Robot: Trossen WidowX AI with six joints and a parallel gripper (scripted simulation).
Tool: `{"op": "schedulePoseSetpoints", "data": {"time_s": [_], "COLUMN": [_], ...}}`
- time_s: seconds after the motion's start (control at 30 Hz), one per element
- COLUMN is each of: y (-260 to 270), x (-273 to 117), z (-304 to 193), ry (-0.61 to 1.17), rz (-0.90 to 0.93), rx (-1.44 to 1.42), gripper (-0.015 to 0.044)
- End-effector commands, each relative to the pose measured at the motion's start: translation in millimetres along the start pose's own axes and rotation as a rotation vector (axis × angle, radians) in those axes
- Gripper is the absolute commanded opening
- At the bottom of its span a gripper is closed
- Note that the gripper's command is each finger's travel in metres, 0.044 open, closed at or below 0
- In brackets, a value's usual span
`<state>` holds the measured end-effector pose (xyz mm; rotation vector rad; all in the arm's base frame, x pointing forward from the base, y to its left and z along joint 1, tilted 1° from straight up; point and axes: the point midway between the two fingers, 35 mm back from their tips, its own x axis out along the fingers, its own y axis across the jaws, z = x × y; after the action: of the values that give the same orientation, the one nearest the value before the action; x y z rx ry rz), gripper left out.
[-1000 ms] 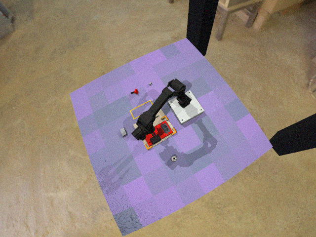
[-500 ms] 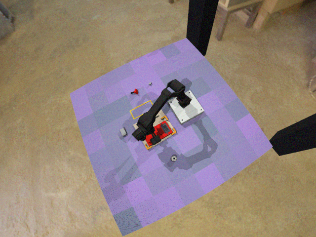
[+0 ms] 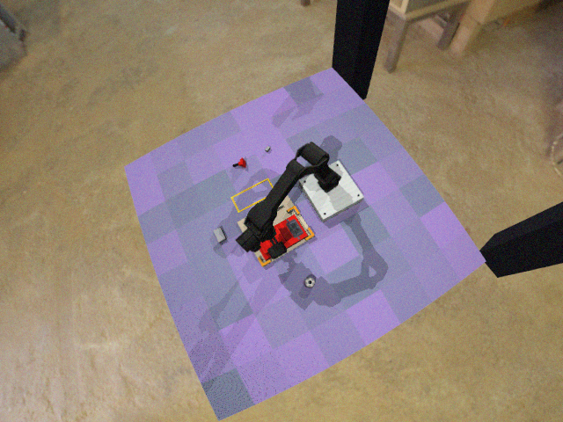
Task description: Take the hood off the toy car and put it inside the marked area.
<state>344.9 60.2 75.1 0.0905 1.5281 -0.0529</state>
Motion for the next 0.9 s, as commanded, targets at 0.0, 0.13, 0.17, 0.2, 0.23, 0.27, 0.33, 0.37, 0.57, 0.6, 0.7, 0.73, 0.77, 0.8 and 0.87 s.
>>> {"op": "schedulePoseSetpoints", "data": {"time_s": [0.0,0.13,0.17,0.2,0.23,0.27,0.33,0.37,0.57,0.6,0.7,0.73,0.77,0.8,0.87], "y": [-1.4,-1.6,-1.7,-1.7,-1.8,-1.9,-2.0,-2.1,-2.5,-2.5,-2.5,-2.5,-2.5,-2.5,-2.5], "x": [6.9,10.6,11.5,12.5,13.4,14.3,16.2,17.1,22.0,22.1,22.2,22.4,22.6,22.9,23.8], "z": [-1.9,-2.2,-2.2,-2.3,-2.4,-2.4,-2.6,-2.7,-3.2,-3.2,-3.2,-3.2,-3.2,-3.2,-3.2], "ry": [0.008,0.008,0.008,0.008,0.008,0.008,0.008,0.008,0.008,0.008,0.008,0.008,0.008,0.008,0.008], "rz": [-0.006,-0.006,-0.006,-0.006,-0.006,-0.006,-0.006,-0.006,-0.006,-0.006,-0.006,-0.006,-0.006,-0.006,-0.006], "rx": [-0.003,-0.003,-0.003,-0.003,-0.003,-0.003,-0.003,-0.003,-0.003,-0.003,-0.003,-0.003,-0.003,-0.003,-0.003], "gripper": [0.044,0.044,0.044,0.044,0.044,0.044,0.044,0.044,0.044,0.044,0.044,0.044,0.044,0.044,0.044]}}
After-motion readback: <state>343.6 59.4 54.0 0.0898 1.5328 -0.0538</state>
